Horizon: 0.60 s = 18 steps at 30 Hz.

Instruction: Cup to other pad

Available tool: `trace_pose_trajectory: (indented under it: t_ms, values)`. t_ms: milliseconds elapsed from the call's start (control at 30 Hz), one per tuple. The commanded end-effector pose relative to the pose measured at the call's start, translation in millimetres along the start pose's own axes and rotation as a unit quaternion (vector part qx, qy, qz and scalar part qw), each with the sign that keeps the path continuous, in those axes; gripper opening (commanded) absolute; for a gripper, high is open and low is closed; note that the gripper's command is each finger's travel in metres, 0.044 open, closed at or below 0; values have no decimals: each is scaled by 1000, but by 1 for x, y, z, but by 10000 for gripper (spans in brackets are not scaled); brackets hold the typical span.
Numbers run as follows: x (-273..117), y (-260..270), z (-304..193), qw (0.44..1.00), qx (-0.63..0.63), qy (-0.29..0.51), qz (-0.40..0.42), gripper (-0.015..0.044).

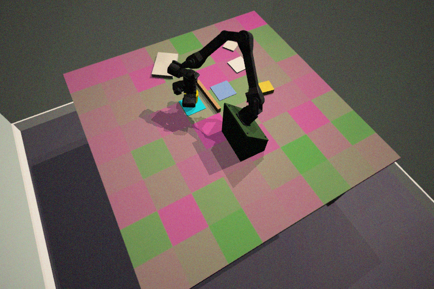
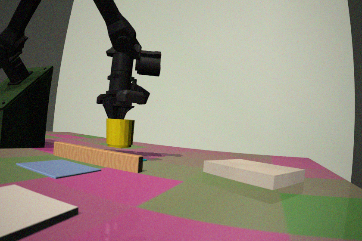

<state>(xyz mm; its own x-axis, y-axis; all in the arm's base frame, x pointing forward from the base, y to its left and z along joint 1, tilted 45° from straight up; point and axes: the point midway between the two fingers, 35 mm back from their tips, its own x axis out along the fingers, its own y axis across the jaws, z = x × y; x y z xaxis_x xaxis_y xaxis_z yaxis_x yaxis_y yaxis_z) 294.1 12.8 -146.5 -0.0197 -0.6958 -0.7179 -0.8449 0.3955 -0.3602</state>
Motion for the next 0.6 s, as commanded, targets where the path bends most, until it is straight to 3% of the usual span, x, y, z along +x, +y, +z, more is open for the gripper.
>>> trace_pose_trajectory:
  t_ms: [0, 567]
  values:
    - [11, 1, -2, 1000, -4, 6, 0, 0]
    - [23, 2, -2, 1000, -1, 3, 1, 0]
